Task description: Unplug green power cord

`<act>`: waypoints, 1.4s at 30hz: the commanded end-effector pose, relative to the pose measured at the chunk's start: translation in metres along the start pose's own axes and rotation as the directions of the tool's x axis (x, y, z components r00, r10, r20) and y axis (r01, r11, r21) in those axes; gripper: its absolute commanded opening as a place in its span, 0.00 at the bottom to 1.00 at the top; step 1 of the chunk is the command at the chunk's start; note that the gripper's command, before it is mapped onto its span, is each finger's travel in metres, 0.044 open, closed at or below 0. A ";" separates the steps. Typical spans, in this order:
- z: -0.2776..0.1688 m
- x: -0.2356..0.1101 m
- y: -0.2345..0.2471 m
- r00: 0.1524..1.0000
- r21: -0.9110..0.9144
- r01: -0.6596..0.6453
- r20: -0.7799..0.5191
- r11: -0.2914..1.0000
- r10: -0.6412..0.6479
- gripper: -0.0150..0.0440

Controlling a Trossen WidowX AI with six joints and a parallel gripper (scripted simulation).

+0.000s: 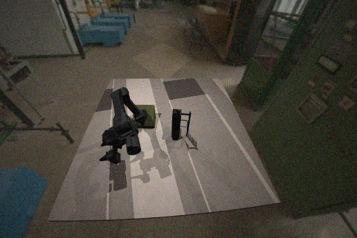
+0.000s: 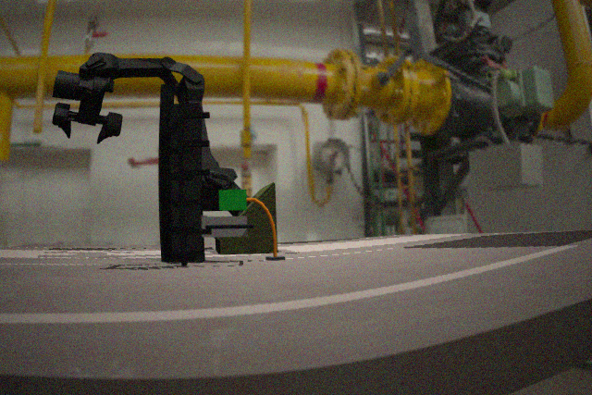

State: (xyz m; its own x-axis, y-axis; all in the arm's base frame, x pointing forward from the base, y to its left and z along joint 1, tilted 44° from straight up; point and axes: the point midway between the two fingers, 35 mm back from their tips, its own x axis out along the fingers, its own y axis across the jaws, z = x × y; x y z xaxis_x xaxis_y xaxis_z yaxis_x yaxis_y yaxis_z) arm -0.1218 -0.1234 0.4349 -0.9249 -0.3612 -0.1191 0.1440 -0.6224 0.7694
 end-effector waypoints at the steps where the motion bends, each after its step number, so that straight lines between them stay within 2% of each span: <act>1: -0.001 0.000 0.000 1.000 -0.003 -0.001 -0.002 1.000 0.001 0.89; 4: -0.011 -0.002 0.005 0.999 -0.040 -0.018 -0.038 0.999 0.017 0.75; 9: -0.048 -0.011 0.023 0.983 -0.174 -0.102 -0.171 0.980 0.072 0.53; 16: -0.099 -0.037 0.042 0.925 -0.335 -0.264 -0.353 0.905 0.140 0.53; 23: -0.148 -0.075 0.055 0.829 -0.447 -0.461 -0.526 0.767 0.192 0.53; 33: -0.209 -0.150 0.058 0.628 -0.487 -0.744 -0.743 0.458 0.232 0.53; 42: -0.245 -0.225 0.044 0.424 -0.404 -0.906 -0.878 0.129 0.223 0.53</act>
State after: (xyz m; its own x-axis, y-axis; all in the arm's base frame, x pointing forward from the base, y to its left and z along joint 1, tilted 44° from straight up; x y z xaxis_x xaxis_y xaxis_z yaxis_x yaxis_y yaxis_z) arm 0.1494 -0.2445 0.3558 -0.1269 -0.9085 -0.3982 0.9882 -0.1503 0.0280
